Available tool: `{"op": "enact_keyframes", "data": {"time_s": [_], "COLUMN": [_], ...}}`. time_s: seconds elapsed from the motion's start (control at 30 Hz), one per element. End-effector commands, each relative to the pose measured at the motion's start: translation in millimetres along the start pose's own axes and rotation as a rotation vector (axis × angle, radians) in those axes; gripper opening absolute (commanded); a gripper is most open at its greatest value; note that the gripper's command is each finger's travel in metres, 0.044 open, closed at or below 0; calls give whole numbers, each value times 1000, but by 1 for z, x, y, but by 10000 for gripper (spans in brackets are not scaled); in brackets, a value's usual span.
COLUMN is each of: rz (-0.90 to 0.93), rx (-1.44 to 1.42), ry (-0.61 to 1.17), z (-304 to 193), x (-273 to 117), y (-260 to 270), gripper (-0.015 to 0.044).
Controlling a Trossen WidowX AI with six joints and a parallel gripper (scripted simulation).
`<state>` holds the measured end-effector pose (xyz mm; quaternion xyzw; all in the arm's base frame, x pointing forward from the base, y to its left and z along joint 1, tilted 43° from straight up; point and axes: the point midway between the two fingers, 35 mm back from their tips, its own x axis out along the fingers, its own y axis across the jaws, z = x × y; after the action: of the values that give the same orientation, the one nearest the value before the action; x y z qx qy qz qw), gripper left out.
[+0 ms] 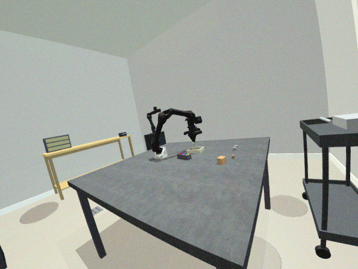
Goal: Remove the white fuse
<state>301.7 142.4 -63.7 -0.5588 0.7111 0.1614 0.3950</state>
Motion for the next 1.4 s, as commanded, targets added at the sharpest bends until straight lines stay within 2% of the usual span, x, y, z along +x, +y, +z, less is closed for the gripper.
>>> {"op": "enact_keyframes", "data": {"time_s": [0.0,0.7,1.1,1.13,1.27,1.37], "rz": [0,-1,3,3,0,0], "rx": [5,5,8,8,5,5], "ry": [-3,-1,-1,-1,-3,-3], "z": [1,1,1,1,1,1], "x": [4,37,34,32,-1,-3], "y": [0,0,0,0,0,0], "gripper": [0,0,315,330,330,330]}}
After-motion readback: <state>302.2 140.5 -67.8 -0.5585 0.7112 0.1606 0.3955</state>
